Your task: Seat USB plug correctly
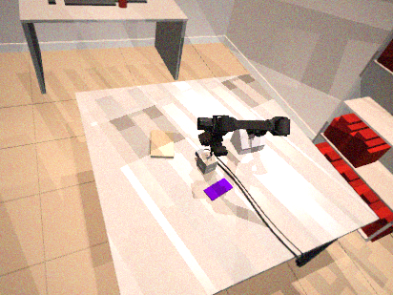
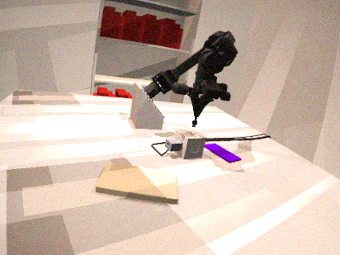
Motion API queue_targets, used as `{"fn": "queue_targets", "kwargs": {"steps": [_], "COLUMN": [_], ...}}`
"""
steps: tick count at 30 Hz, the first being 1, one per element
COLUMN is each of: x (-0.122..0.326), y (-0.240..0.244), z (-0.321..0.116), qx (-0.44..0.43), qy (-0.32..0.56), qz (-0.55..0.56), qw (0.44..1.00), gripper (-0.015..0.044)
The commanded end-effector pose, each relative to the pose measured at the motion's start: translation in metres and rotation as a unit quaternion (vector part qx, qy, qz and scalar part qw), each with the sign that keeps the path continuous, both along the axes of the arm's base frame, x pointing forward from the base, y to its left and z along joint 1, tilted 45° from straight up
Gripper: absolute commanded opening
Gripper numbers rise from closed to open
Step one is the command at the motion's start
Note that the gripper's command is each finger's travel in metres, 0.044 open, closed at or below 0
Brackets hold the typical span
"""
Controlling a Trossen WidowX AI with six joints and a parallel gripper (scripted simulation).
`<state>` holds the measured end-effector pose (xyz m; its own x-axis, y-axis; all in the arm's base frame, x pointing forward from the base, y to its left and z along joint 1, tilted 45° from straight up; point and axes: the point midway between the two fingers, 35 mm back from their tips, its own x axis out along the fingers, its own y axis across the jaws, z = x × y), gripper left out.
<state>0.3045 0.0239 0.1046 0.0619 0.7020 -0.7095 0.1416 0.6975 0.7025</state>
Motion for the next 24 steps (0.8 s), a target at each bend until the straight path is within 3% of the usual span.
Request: {"fn": "queue_targets", "kwargs": {"steps": [1,24], "x": [0.0002,0.0002], "y": [-0.0001,-0.0001], "z": [-0.0002,-0.0002], "qx": [0.002,0.021], "qy": [0.031,0.238], "qz": [-0.032,-0.241], "qw": [0.999,0.941], "gripper": [0.0,0.0]}}
